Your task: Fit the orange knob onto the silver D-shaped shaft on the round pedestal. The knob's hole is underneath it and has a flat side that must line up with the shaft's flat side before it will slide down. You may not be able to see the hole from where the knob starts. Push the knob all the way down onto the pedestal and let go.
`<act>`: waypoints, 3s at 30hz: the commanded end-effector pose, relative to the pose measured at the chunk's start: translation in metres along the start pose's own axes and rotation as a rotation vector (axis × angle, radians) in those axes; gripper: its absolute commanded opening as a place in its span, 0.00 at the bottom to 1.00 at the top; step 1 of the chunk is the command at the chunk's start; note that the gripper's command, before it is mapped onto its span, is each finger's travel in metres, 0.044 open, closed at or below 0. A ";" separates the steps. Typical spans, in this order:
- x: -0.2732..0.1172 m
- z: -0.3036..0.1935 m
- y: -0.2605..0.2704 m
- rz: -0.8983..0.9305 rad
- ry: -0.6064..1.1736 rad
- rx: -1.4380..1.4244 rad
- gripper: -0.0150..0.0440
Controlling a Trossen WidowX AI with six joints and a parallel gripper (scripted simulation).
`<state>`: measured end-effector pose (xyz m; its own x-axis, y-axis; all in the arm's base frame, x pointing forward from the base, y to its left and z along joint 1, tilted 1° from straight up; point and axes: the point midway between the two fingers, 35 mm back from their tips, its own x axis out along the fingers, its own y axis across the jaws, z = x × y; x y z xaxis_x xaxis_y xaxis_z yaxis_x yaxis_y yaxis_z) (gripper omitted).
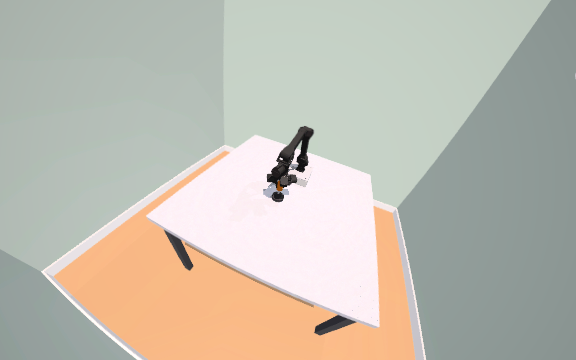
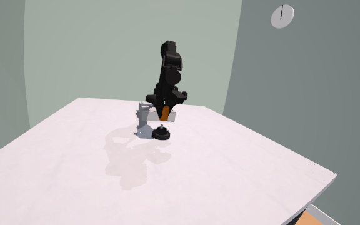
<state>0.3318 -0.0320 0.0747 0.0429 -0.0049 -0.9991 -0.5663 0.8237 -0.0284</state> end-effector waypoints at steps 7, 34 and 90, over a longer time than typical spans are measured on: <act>-0.001 0.000 -0.001 0.001 -0.007 0.279 0.25; -0.001 0.001 -0.001 0.004 -0.006 1.067 0.25; 0.005 0.000 0.001 0.008 -0.002 2.480 0.25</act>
<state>0.3319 -0.0323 0.0734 0.0473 -0.0054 -0.9989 0.9552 -0.2921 0.0468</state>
